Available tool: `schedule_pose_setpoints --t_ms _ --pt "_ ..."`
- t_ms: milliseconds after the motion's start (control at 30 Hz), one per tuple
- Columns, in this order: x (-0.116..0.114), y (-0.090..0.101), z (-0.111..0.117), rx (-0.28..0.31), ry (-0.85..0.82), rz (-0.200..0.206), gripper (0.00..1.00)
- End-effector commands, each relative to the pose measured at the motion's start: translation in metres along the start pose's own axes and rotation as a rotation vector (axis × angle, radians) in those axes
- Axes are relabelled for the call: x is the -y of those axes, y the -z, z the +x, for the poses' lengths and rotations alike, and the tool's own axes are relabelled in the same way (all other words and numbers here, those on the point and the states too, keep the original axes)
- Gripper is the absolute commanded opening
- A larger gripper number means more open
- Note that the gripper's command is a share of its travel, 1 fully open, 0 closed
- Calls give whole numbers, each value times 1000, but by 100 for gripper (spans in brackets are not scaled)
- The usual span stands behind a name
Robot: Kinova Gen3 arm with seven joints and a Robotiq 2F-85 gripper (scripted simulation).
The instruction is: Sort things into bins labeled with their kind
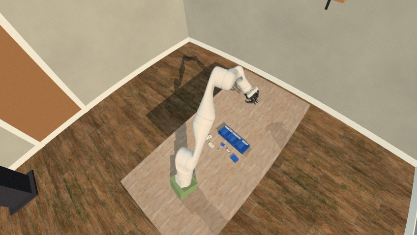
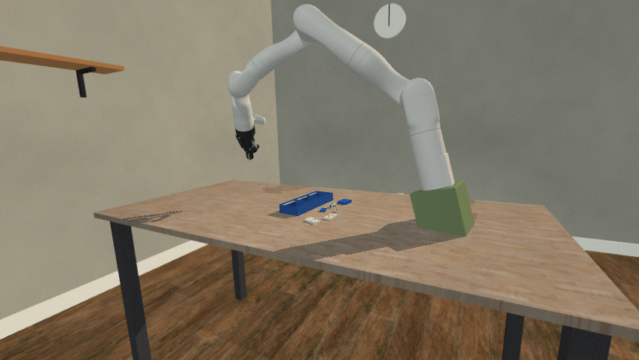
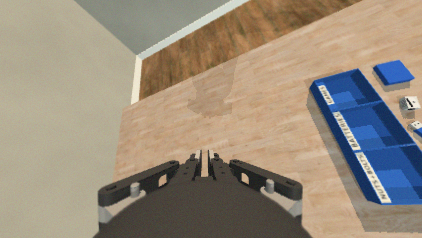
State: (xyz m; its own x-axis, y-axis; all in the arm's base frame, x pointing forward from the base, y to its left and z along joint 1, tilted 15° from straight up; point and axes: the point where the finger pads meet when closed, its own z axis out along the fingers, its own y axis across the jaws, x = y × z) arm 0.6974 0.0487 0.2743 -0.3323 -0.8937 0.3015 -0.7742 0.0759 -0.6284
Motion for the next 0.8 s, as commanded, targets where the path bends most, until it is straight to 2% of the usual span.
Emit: schedule_pose_setpoints --t_ms 0,67,133,200,300,367,467,533,600,700,767 --pt "-13 11 12 43 -106 -36 9" --pt "-23 14 18 44 -120 -41 9" --pt "-23 14 18 44 -120 -41 9" --pt "-39 19 21 70 -203 -89 9" --pt "-50 21 29 68 -219 -95 9" --pt "-66 28 30 92 -303 -143 9" --pt "-78 31 38 89 -320 -149 9" --pt "-93 38 39 108 -404 -197 9" --pt "-106 41 47 106 -422 -204 9" --pt "-106 41 47 105 -422 -203 9" --pt "-121 49 48 120 -507 -251 9"
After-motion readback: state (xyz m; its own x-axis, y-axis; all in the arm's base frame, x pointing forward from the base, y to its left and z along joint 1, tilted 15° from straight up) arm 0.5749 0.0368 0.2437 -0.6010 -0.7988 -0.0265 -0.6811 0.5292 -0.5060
